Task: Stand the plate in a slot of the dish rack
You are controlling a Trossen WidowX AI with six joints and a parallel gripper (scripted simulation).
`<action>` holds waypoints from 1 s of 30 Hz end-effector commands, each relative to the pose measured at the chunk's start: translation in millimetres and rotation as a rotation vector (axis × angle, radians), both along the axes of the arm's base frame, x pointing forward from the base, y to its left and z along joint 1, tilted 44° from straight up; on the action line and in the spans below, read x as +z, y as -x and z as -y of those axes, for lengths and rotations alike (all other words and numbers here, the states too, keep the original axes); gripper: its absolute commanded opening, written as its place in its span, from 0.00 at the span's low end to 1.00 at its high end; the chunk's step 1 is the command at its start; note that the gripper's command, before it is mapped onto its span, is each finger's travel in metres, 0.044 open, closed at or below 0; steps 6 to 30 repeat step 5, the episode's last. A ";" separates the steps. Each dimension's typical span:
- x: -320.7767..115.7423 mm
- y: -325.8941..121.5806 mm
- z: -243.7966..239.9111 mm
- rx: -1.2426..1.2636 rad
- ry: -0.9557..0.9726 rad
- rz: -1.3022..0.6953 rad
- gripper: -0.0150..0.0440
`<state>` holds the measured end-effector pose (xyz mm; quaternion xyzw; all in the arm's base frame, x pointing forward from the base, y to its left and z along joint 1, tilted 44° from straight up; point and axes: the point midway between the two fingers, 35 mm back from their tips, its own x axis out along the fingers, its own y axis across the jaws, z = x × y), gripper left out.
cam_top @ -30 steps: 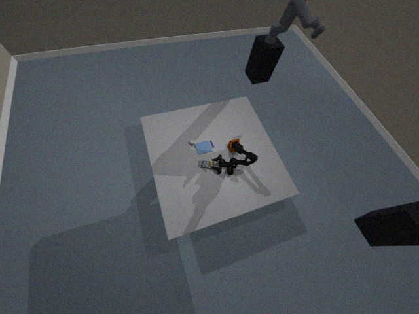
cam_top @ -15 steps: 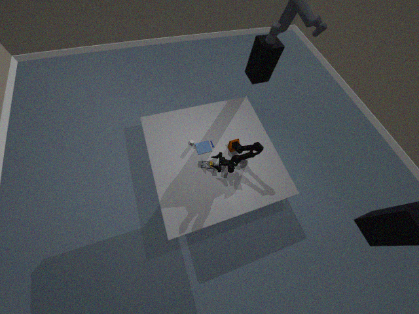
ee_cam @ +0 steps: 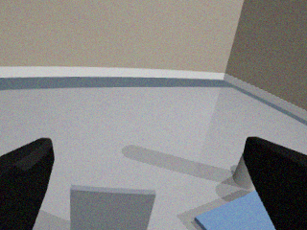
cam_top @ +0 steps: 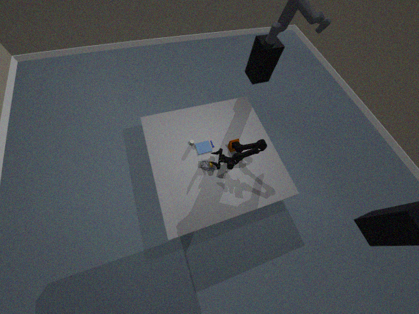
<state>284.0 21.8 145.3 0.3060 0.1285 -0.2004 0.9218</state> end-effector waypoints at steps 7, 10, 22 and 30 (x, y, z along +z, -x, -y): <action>-20.7 -8.9 16.7 0.046 0.135 -0.210 0.93; -20.7 -8.9 16.7 0.046 0.135 -0.210 0.93; -20.7 -8.9 16.7 0.046 0.135 -0.210 0.93; -20.7 -8.9 16.7 0.046 0.135 -0.210 0.93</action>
